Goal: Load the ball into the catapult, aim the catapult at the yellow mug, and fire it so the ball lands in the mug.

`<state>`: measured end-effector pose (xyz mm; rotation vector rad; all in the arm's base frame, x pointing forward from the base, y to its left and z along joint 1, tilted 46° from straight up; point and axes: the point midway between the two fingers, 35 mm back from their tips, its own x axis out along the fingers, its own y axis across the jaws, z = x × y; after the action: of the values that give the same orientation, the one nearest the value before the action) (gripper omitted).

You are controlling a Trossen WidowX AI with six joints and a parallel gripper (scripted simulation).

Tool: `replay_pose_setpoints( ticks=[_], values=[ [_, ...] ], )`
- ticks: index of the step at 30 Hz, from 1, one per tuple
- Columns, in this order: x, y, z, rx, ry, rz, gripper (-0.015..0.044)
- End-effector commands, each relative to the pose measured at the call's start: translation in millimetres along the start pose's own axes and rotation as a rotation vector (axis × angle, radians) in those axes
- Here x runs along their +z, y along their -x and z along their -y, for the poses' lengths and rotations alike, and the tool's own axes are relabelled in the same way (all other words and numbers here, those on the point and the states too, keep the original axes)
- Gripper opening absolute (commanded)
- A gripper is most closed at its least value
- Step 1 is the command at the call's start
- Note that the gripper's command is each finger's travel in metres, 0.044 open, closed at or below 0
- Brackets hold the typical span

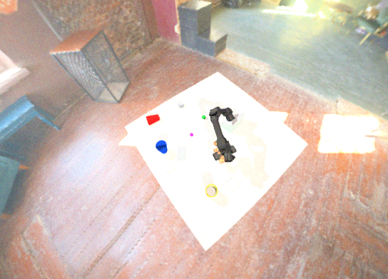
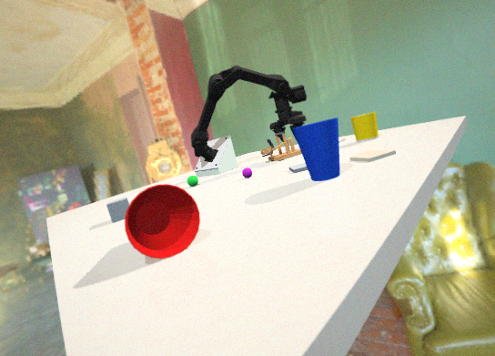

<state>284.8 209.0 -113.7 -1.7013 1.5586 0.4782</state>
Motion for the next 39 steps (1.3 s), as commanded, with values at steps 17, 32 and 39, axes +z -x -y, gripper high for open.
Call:
replay_pose_setpoints(
  ticks=[17,32,39],
  values=[
    [-3.0,-26.8,-2.4,0.0,0.008,-0.012,0.044],
    [-1.7,-23.7,-0.8,0.001,0.0,-0.005,0.0125],
    [-0.6,23.5,-1.6,0.005,0.002,-0.003,0.0]
  ],
)
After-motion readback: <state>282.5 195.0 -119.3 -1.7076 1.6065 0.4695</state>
